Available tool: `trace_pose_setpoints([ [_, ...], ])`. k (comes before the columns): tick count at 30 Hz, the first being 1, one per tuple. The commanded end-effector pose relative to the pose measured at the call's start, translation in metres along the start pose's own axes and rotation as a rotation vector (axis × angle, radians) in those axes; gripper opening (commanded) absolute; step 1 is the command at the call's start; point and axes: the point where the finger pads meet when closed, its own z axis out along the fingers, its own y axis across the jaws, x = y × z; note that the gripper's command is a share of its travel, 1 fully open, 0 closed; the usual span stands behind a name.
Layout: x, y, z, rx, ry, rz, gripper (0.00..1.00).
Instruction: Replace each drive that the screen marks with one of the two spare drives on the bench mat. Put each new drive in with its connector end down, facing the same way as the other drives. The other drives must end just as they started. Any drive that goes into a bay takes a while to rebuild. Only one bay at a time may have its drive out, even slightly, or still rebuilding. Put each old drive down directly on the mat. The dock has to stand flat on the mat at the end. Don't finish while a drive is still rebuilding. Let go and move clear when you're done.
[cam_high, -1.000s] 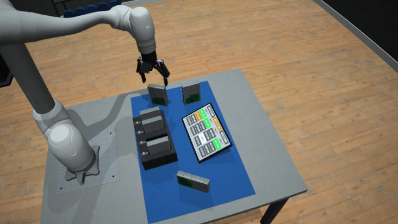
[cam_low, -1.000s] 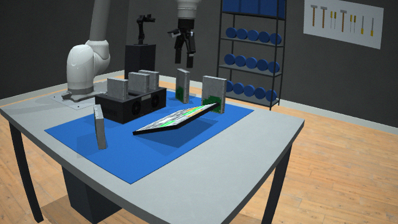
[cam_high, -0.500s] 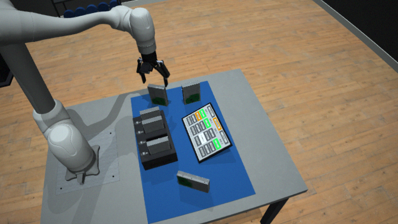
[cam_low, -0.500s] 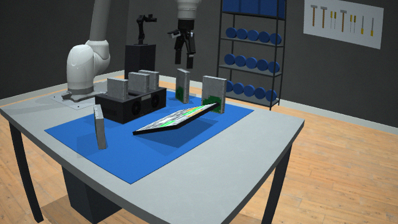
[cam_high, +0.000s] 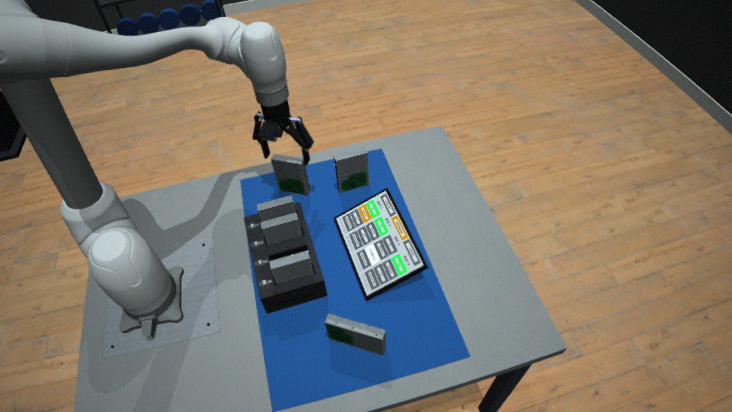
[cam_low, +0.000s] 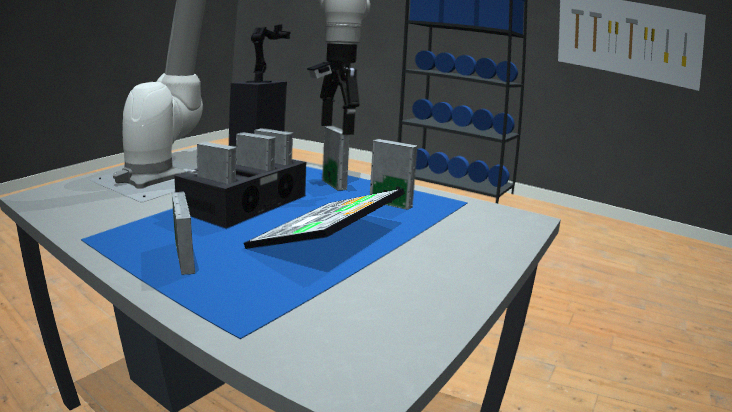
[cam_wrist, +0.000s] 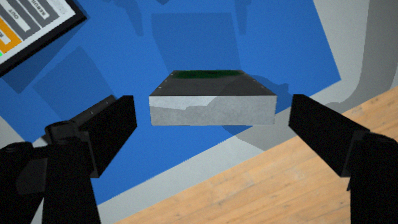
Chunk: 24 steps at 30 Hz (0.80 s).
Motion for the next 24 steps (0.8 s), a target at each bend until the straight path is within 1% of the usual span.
trace_pose_setpoints([
  [1,0.0,0.0,0.006,0.0,-0.001,0.0,0.89],
  [12,0.0,0.0,0.033,0.0,-0.001,0.0,0.89],
  [14,0.0,0.0,0.033,0.0,-0.001,0.0,0.89],
  [24,0.0,0.0,0.051,0.0,-0.001,0.0,0.89],
])
